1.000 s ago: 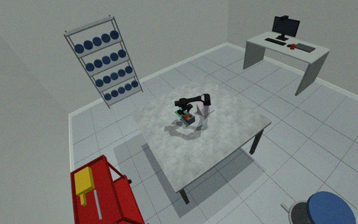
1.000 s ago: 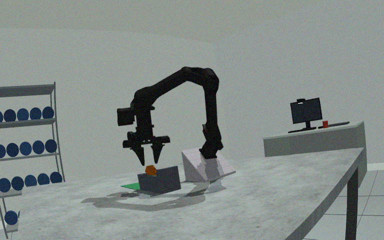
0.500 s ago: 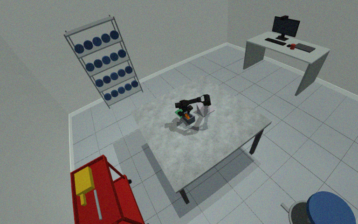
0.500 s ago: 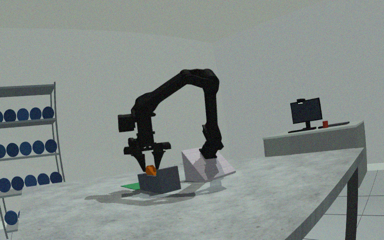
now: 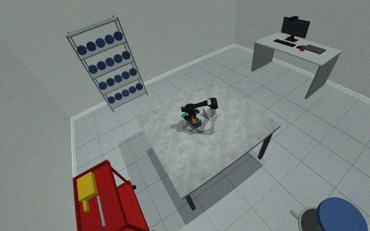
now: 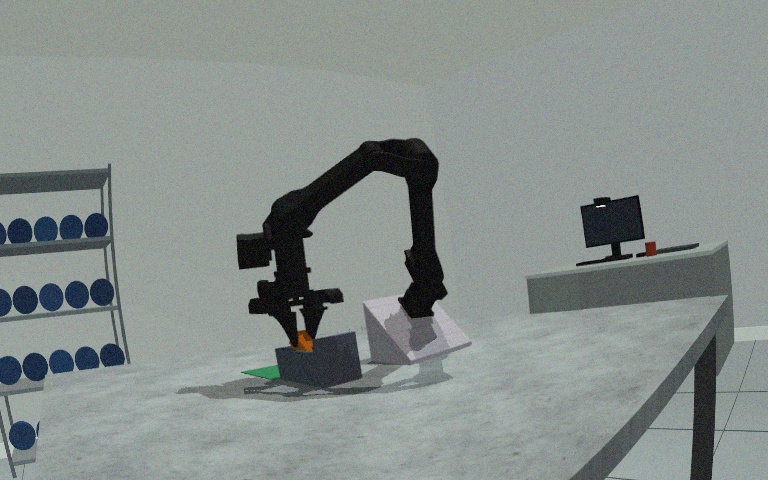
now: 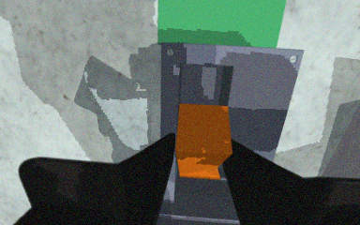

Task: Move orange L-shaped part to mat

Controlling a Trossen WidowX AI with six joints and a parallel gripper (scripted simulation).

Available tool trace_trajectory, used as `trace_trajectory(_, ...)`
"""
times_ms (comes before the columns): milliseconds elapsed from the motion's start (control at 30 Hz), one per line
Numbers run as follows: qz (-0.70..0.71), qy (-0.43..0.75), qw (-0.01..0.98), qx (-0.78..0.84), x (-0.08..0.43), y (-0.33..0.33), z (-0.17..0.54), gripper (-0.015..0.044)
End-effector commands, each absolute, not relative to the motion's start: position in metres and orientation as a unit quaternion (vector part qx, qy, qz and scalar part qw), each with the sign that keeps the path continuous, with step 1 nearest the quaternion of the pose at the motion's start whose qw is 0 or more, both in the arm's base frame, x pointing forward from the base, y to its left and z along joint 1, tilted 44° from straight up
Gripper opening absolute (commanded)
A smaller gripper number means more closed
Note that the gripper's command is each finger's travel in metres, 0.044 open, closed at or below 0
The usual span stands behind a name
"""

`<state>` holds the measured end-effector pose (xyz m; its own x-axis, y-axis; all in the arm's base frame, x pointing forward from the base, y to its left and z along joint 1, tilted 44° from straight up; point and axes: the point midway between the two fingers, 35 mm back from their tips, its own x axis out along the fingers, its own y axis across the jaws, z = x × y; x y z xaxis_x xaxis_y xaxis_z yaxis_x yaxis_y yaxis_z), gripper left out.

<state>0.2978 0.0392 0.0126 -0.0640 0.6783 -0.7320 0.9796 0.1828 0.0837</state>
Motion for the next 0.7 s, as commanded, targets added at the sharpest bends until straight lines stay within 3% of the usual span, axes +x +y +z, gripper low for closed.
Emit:
trace_trajectory(0,-0.226,0.693,0.334,0.598,0.2982,0.0390,0.0130,0.0135)
trace_trajectory(167,-0.226,0.693,0.334,0.598,0.2982,0.0390,0.0130,0.0102)
trace_trajectory(300,-0.226,0.693,0.334,0.598,0.2982,0.0390,0.0130,0.0000)
trace_trajectory(667,-0.227,0.694,0.332,0.598,0.2982,0.0333,0.0187,0.0000)
